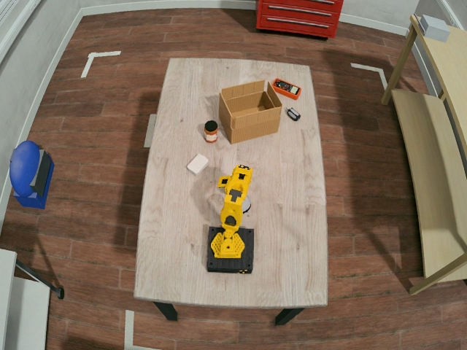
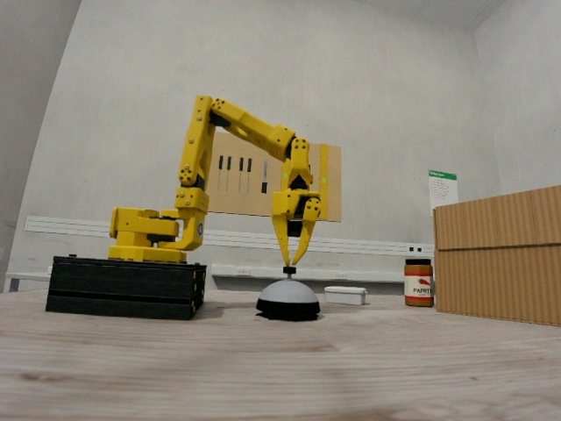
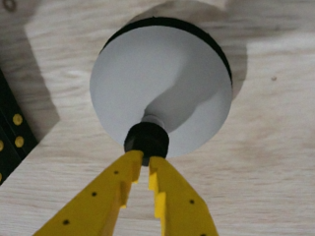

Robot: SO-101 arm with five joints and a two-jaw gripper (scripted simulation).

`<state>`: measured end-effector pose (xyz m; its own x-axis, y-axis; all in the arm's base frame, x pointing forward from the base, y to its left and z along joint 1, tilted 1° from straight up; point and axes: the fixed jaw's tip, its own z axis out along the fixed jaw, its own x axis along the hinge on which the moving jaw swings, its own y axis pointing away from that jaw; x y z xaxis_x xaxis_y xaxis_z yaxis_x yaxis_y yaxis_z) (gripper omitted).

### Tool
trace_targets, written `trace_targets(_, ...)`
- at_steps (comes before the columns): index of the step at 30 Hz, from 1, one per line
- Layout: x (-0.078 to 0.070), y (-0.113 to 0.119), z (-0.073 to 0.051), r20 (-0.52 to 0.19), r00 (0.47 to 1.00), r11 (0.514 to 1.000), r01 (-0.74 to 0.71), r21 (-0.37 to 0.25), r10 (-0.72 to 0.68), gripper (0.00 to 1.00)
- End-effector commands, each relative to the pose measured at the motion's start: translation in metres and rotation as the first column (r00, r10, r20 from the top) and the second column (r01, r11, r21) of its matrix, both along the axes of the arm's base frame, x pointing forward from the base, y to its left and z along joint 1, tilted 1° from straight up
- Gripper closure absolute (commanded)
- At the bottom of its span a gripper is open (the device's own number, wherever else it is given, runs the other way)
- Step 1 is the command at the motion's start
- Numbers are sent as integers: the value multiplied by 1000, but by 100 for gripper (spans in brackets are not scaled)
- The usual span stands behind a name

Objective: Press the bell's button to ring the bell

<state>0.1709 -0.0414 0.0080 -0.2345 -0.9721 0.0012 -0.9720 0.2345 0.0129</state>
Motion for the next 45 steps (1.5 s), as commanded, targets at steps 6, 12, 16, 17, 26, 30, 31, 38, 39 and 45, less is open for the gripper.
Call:
trace_targets(6, -5, 0, -7, -25, 1000, 1000, -4, 8, 4, 100)
trace_targets(12, -5, 0, -8, -25, 1000, 1000, -4, 8, 4, 100)
trace_targets(16, -5, 0, -9, -25, 1000, 1000, -4, 8, 4, 100)
trace_targets(17, -5, 0, -9, -25, 1000, 1000, -4, 8, 4, 100)
trace_targets(26, -5, 0, -10, -25, 1000, 1000, -4, 8, 4, 100)
trace_targets(30, -5, 0, -11, -25, 1000, 1000, -4, 8, 4, 100)
trace_targets(31, -5, 0, -11, -25, 1000, 1000, -4, 8, 4, 100)
trace_targets(38, -5, 0, -11, -25, 1000, 1000, -4, 8, 4, 100)
trace_targets(39, -5, 0, -11, -25, 1000, 1000, -4, 8, 4, 100)
trace_targets(45, -5, 0, -10, -25, 1000, 1000, -4, 8, 4, 100)
